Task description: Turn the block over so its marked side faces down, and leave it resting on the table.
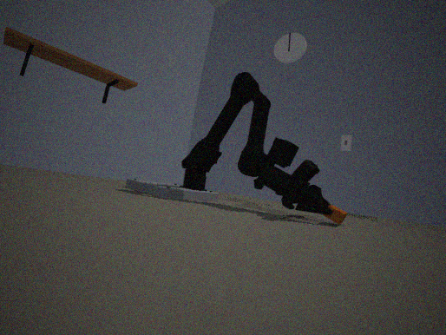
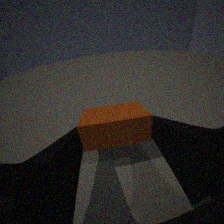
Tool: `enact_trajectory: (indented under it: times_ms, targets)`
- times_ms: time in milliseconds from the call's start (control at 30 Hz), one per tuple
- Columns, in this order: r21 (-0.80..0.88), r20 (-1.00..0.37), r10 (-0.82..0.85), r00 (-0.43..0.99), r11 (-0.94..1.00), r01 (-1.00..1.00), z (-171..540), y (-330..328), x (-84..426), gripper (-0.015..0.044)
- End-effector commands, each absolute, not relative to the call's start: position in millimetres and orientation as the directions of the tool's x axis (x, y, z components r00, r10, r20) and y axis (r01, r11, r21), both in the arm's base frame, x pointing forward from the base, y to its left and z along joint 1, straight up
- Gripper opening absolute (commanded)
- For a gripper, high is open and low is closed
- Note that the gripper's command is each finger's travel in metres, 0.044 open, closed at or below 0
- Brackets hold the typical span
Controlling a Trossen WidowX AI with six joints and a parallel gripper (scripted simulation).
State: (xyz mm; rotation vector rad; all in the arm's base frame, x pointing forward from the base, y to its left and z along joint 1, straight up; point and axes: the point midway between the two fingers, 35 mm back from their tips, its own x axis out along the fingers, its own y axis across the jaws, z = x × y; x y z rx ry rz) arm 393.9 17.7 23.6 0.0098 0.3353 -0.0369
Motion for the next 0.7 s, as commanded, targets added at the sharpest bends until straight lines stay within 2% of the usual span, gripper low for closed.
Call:
enact_trajectory:
  times_ms: [0, 500, 667]
  targets:
    - [-0.002, -0.326, -0.04, 0.944, 0.999, 0.041, 23.8, 17.1, 393.9, 0.0053]
    - [-0.002, -0.326, -0.04, 0.944, 0.999, 0.041, 23.8, 17.1, 393.9, 0.044]
    - [-0.002, -0.326, -0.04, 0.944, 0.999, 0.041, 23.8, 17.1, 393.9, 0.044]
